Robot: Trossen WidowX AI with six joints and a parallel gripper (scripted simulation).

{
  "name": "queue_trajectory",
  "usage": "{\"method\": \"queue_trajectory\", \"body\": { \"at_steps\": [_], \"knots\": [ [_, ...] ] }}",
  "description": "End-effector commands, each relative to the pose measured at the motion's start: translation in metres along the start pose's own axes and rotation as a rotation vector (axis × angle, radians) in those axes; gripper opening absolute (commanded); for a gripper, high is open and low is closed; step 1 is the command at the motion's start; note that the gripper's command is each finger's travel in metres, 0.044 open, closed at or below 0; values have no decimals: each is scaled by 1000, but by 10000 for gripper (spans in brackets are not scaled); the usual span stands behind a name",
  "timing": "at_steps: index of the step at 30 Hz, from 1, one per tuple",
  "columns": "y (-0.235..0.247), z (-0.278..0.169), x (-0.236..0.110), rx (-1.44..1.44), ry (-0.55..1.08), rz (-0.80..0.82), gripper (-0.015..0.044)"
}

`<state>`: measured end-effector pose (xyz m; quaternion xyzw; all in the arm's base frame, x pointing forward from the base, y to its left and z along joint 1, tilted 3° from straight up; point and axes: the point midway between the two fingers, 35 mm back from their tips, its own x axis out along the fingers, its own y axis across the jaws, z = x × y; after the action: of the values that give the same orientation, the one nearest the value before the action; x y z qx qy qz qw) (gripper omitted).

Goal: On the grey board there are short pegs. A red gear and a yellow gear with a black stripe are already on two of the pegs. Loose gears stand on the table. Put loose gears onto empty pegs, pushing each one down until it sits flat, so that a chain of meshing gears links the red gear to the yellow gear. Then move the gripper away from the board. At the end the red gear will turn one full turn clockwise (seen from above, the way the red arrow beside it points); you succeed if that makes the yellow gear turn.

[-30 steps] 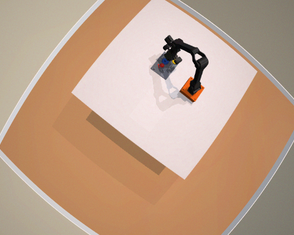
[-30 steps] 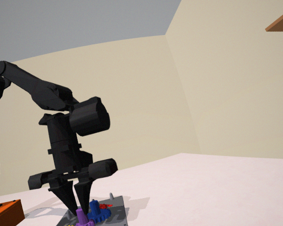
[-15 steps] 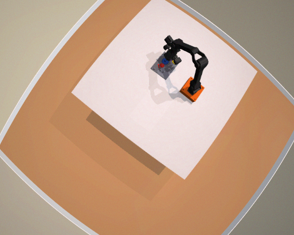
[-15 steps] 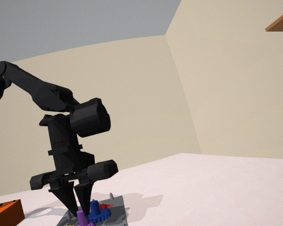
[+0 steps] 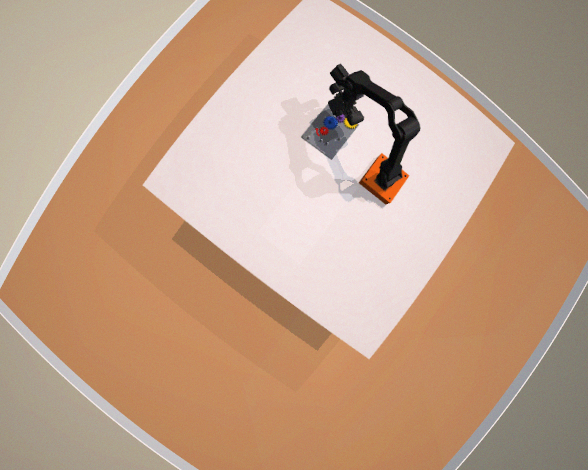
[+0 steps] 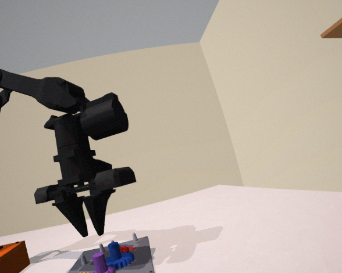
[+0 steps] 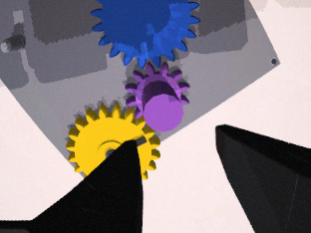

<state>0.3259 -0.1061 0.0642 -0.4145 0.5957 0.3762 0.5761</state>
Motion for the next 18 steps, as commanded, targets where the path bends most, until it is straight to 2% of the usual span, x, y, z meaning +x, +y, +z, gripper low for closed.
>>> {"method": "queue_trajectory", "body": {
  "at_steps": [1, 3, 9, 18],
  "knots": [
    [2, 0, -21, -2, 0, 6, 219],
    [5, 0, -44, -2, 0, 6, 271],
    [5, 0, -47, -2, 0, 6, 429],
    [5, 0, -47, -2, 0, 6, 440]
  ]
}}
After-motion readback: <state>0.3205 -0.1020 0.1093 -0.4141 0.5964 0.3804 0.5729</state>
